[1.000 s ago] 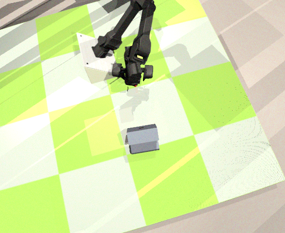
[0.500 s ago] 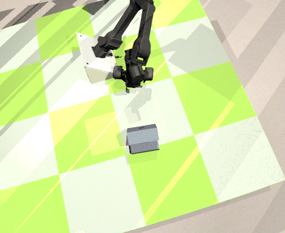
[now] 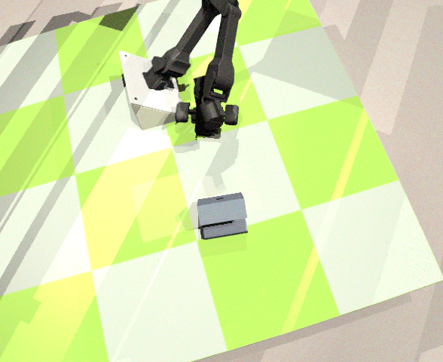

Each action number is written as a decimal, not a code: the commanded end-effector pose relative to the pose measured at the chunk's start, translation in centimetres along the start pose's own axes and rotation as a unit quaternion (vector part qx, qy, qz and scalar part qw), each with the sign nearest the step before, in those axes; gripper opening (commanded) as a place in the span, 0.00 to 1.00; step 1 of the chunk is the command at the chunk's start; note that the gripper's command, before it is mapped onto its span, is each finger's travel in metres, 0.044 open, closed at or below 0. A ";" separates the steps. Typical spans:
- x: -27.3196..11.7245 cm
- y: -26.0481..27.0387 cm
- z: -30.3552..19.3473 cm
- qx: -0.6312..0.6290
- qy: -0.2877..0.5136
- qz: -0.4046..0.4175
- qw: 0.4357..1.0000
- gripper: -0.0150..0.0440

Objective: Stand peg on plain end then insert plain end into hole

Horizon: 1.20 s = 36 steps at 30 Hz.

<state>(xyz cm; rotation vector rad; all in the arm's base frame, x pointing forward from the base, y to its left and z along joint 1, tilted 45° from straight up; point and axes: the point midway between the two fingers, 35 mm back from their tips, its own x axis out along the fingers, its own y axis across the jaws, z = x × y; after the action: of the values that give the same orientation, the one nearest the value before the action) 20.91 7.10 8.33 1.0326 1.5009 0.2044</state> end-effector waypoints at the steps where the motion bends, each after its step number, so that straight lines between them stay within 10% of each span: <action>1: 0.0 0.0 0.0 -0.001 0.001 0.000 1.000 0.32; 36: -7.7 -0.3 0.6 0.001 0.001 0.000 1.000 0.25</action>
<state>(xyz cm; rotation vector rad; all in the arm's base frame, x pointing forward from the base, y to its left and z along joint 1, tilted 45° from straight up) 20.32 1.55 13.32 1.0451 1.5013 0.1983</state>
